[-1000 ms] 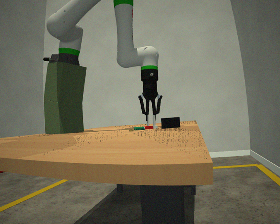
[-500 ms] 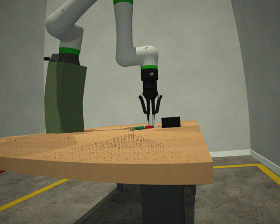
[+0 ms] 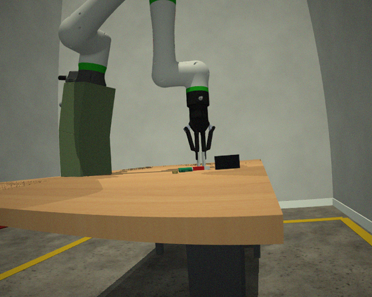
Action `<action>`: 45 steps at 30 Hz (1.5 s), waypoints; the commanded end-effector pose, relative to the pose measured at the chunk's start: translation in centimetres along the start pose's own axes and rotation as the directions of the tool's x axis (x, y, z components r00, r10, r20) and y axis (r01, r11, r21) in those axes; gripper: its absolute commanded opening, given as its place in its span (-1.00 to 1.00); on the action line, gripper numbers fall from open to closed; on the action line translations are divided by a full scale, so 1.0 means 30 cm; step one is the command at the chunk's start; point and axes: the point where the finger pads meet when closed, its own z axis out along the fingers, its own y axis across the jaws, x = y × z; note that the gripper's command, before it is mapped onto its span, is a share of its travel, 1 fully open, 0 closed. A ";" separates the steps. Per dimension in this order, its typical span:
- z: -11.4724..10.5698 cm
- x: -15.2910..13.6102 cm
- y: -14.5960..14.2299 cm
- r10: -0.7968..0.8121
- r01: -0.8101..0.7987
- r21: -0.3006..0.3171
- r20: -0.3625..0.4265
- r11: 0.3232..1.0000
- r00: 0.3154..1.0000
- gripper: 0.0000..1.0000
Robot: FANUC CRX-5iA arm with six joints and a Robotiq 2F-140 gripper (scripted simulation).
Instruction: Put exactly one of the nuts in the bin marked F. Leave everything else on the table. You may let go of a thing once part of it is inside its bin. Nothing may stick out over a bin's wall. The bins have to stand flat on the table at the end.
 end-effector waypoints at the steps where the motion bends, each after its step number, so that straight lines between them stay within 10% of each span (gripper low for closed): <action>1: 0.001 0.000 0.000 0.001 -0.001 -0.021 0.004 1.000 1.000 -0.87; 21: -0.199 0.000 -0.004 0.001 -0.001 -0.021 0.004 1.000 1.000 -0.87; 45: -0.225 -0.017 0.001 0.051 -0.051 -0.021 0.003 0.998 0.999 -0.87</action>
